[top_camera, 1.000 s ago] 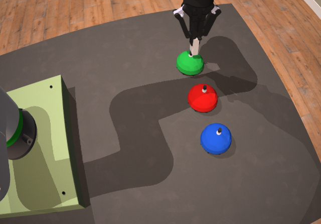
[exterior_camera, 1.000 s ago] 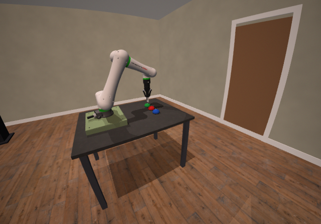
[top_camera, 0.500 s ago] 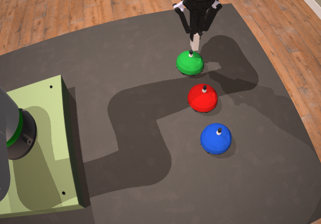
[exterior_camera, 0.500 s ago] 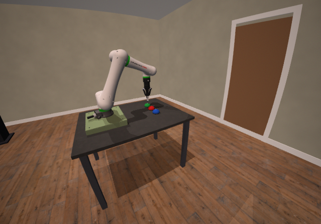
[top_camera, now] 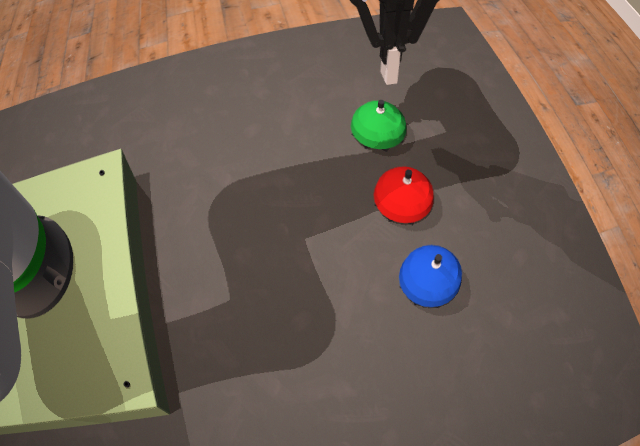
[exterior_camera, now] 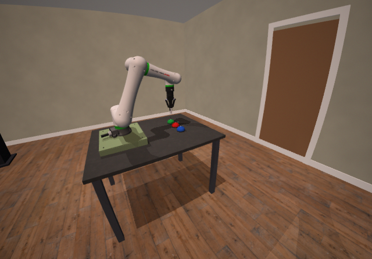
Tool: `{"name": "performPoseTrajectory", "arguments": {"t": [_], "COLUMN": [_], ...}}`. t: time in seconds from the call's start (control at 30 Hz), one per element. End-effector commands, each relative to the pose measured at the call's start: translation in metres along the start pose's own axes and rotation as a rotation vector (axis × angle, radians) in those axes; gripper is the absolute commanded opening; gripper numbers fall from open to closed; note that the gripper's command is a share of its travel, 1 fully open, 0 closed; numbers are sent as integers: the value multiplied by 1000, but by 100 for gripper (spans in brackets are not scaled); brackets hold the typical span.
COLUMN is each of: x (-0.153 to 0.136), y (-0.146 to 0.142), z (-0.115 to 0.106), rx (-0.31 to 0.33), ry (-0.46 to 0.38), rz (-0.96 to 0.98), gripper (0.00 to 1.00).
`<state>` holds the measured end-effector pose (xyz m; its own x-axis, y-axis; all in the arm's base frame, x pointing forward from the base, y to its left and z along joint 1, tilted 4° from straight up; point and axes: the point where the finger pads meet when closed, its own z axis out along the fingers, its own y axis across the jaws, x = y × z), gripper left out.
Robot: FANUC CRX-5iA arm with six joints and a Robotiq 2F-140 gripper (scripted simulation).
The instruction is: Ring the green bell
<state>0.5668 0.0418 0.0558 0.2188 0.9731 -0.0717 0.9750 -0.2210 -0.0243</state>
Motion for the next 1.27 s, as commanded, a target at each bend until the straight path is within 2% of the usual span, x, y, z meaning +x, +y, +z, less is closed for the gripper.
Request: {"name": "performPoseTrajectory", "arguments": {"t": [0.0,0.37,1.23], "x": [0,0,0], "y": [0,0,0], "z": [-6,-15,-15], "rx": [0,0,0], "ry": [0,0,0], "rz": [0,0,0], "gripper": [0,0,0]}}
